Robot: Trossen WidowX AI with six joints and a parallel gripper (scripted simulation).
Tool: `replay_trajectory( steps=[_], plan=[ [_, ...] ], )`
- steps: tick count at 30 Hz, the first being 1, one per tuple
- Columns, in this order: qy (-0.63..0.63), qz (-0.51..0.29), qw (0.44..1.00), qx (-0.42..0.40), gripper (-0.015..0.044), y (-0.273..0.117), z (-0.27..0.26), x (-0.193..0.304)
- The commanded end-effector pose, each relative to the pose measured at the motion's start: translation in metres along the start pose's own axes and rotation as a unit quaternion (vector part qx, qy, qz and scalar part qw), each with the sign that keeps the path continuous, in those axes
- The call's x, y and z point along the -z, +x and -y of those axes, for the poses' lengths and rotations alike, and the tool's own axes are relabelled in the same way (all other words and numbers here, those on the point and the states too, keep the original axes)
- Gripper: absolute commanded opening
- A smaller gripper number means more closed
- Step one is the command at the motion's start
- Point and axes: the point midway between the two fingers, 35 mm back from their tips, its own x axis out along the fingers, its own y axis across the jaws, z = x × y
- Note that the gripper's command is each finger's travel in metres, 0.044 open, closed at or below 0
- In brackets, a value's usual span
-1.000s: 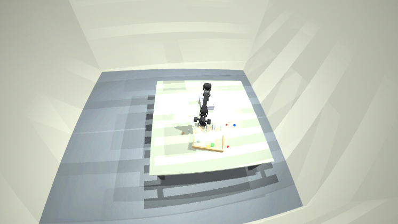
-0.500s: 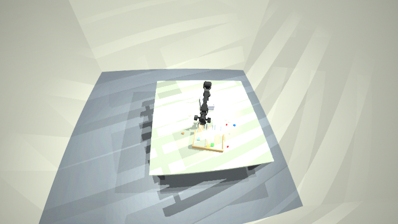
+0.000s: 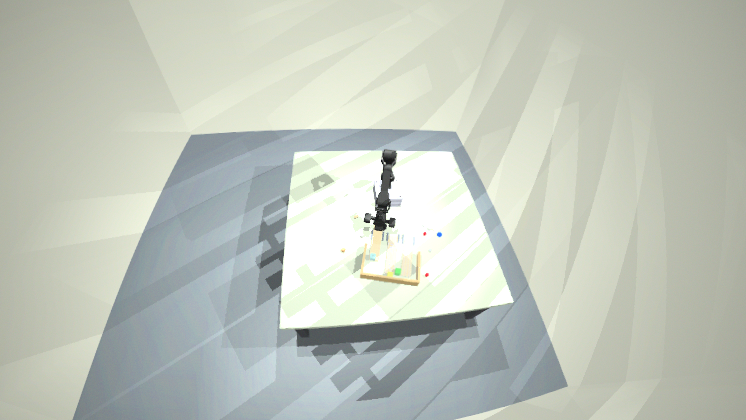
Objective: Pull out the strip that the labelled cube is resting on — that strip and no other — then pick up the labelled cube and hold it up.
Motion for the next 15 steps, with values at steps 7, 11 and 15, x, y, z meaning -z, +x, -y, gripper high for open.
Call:
replay_trajectory(
  steps=[7,11,15],
  plan=[
    [-0.002,-0.016,1.000,0.000,0.0000,0.004,0.000,0.024],
    [-0.002,-0.016,1.000,0.000,0.0000,0.004,0.001,0.030],
    [-0.002,-0.017,1.000,0.000,0.0000,0.004,0.001,0.036]
  ],
)
